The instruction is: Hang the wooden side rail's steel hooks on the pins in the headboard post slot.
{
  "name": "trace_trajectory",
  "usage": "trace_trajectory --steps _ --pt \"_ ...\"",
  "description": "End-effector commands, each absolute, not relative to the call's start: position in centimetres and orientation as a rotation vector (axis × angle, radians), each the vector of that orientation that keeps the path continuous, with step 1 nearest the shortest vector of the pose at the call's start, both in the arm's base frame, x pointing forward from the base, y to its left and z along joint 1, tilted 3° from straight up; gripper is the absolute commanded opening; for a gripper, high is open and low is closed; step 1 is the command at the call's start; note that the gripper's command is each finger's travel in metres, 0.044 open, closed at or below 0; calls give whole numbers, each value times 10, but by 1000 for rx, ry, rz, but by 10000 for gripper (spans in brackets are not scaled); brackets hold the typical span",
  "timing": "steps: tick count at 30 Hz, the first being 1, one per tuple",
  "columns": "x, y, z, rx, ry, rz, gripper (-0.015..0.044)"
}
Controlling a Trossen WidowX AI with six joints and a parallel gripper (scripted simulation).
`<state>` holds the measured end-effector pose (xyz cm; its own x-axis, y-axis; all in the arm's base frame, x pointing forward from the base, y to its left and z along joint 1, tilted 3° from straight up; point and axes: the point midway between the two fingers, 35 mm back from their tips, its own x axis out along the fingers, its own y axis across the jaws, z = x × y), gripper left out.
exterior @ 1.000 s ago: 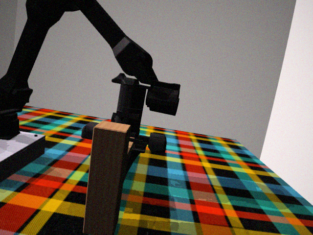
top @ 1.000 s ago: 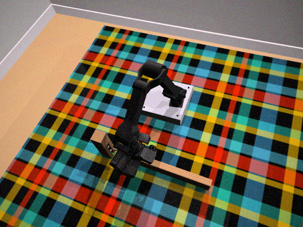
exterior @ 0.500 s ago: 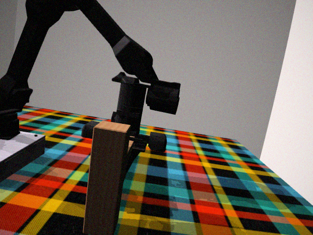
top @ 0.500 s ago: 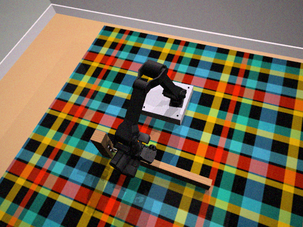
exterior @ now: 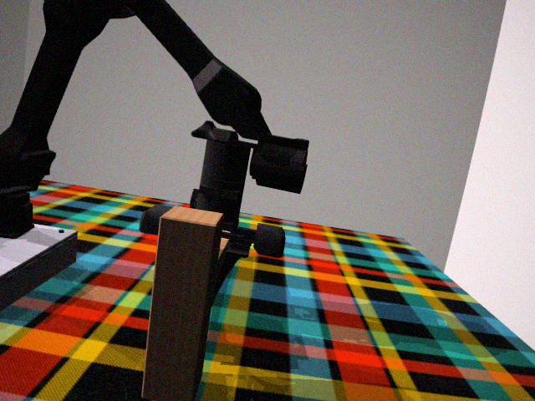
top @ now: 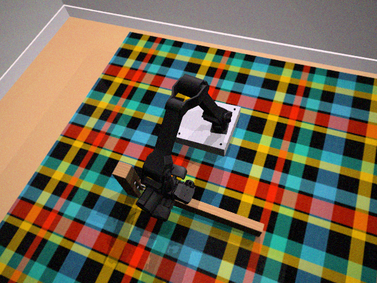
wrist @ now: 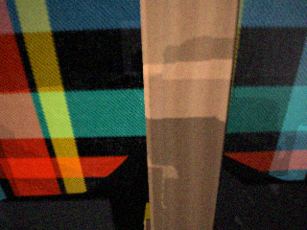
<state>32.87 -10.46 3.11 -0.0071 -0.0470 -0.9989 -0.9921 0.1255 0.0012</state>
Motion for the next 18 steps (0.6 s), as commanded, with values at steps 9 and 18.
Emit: trace_trajectory --steps 9,18 --pt "331 -105 39 -1161 1289 1089 0" --pt "331 -105 40 -1161 1289 1089 0"
